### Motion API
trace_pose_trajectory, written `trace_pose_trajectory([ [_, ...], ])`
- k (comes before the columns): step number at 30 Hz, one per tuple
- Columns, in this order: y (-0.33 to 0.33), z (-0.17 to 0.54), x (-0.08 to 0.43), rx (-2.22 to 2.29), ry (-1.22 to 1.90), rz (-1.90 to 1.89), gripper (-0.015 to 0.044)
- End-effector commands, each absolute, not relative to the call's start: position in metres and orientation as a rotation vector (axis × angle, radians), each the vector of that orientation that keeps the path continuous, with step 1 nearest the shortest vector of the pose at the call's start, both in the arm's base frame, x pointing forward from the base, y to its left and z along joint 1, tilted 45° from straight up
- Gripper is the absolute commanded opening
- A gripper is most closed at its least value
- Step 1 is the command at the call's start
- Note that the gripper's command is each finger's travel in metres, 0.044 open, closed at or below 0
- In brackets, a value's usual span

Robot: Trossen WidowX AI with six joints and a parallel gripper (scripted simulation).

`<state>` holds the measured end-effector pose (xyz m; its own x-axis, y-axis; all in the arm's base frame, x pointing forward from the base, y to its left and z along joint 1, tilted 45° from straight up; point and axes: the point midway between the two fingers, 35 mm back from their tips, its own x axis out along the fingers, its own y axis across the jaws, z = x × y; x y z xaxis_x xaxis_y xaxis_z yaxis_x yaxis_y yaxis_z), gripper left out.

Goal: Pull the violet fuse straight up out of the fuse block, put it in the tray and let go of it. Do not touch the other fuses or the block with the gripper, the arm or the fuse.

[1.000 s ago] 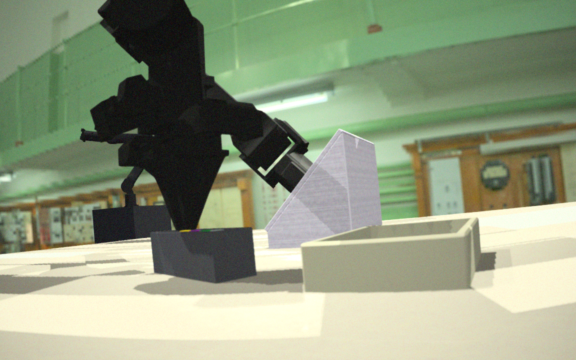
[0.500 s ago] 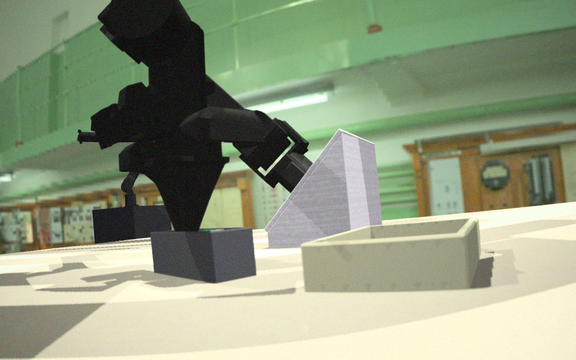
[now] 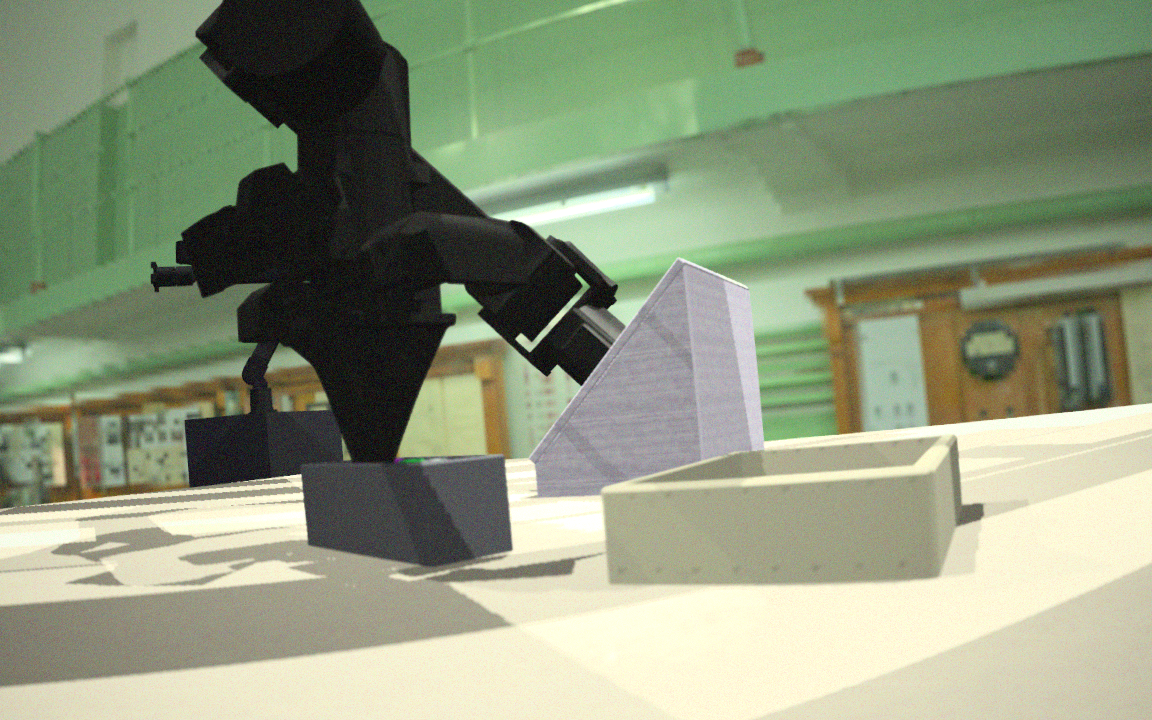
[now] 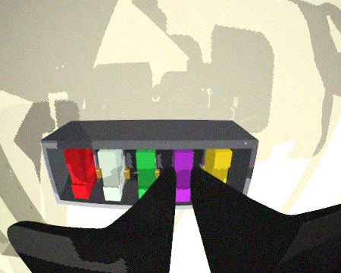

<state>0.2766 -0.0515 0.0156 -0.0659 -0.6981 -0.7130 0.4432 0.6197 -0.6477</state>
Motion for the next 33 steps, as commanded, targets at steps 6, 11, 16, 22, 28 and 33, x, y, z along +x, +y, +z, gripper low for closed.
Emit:
trace_pose_trajectory([
  [6,-0.049,0.019,0.277,-0.239,1.339,-0.951,0.0],
  [11,-0.047,0.02,0.277,-0.24,1.339,-0.951,0.0],
  [16,-0.045,0.022,0.278,-0.24,1.339,-0.951,0.0],
  [22,-0.043,0.024,0.278,-0.24,1.339,-0.951,0.0],
  [28,-0.041,0.026,0.278,-0.24,1.339,-0.951,0.0],
  [33,-0.039,0.028,0.278,-0.24,1.339,-0.951,0.0],
])
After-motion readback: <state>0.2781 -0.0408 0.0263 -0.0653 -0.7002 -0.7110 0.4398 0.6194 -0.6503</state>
